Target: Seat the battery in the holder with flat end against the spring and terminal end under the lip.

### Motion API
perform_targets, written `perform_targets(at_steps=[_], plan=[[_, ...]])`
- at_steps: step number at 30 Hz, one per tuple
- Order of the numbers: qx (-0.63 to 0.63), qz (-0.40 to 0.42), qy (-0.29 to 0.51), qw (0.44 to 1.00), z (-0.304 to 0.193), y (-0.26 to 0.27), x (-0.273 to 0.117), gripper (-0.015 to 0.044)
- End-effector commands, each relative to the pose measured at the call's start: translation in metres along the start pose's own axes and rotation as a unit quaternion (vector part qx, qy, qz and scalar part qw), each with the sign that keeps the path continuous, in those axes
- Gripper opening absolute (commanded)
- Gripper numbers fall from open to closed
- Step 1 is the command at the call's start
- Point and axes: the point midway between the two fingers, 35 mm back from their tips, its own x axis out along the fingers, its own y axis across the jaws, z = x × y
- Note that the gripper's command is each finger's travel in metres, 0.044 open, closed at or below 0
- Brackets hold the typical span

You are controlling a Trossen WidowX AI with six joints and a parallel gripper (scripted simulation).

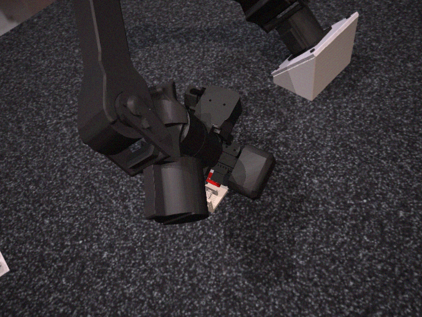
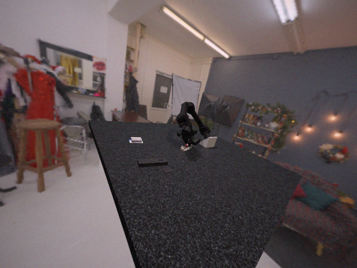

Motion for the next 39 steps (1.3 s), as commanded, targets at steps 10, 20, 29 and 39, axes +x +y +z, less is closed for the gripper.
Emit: perform_targets(at_steps=[10, 20, 29, 39], plan=[[0.002, -0.001, -0.044, 0.999, -0.004, 0.000, 0.004, 0.0079], [0.001, -0.002, -0.041, 0.999, -0.011, 0.000, 0.002, 0.0079], [0.000, -0.005, -0.034, 0.999, -0.018, 0.001, 0.000, 0.0079], [0.001, -0.008, -0.026, 1.000, -0.024, 0.001, -0.003, 0.0079]])
